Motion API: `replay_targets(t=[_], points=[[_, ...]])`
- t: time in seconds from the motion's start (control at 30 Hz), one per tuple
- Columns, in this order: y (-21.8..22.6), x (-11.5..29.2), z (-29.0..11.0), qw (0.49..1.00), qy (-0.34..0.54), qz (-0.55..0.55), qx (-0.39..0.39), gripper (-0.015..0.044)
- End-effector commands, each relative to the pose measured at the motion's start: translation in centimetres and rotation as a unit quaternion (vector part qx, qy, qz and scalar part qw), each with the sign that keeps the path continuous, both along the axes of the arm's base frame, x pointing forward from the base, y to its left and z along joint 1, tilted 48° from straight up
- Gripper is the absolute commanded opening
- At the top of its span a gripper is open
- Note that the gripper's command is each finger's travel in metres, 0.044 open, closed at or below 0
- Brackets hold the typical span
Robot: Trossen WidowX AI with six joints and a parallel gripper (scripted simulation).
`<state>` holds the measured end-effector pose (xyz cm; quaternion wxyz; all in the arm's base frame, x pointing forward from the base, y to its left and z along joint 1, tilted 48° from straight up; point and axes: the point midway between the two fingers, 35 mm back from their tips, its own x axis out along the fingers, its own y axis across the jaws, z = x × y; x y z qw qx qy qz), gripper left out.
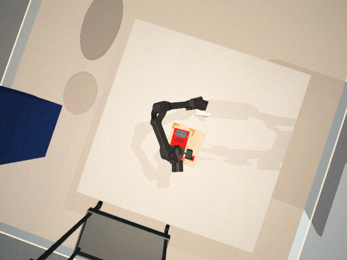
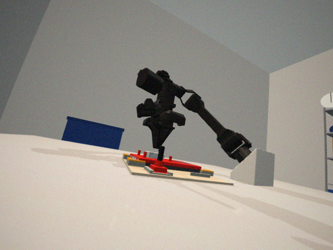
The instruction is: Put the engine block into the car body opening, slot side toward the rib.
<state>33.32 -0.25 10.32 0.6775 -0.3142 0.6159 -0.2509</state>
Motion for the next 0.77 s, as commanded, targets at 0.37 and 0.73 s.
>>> replay_targets(t=[0.37, 0.73], points=[[0.03, 0.01, 0.05, 1.0, -0.001, -0.001, 0.001, 0.0], [0.03, 0.01, 0.05, 1.0, -0.001, -0.001, 0.001, 0.0131]])
